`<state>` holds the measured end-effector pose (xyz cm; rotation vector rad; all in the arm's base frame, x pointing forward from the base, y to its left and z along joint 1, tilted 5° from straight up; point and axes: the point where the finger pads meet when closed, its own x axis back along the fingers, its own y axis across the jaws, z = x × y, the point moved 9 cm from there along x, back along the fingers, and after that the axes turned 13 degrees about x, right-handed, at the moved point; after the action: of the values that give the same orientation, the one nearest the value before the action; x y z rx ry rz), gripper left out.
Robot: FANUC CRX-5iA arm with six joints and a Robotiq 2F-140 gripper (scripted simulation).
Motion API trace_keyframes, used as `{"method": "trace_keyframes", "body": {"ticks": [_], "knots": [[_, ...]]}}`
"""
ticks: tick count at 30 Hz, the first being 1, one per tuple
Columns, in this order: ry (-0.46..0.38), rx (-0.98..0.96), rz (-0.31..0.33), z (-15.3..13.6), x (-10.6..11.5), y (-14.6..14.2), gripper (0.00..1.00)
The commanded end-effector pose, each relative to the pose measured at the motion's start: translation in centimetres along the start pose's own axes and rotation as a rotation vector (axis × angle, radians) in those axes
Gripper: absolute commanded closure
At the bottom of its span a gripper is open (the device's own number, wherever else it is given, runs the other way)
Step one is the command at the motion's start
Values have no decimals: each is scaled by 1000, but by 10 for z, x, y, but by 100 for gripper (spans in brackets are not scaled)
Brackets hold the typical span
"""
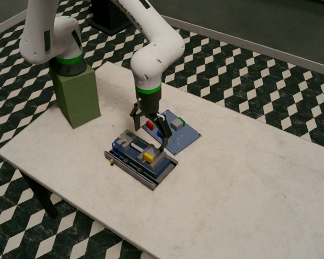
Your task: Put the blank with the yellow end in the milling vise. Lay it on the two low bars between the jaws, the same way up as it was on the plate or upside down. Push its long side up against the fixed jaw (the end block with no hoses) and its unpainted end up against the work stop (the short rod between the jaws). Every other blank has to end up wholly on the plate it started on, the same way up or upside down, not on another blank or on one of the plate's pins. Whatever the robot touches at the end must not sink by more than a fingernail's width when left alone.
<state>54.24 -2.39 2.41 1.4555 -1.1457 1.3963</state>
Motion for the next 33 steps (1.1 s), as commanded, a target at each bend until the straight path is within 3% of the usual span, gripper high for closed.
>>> {"method": "trace_keyframes", "body": {"ticks": [1, 7, 33], "knots": [[1, 0, 1, 0, 9, 0, 0], [0, 0, 1, 0, 24, 0, 0], [1, 0, 1, 0, 13, -1, 0]]}}
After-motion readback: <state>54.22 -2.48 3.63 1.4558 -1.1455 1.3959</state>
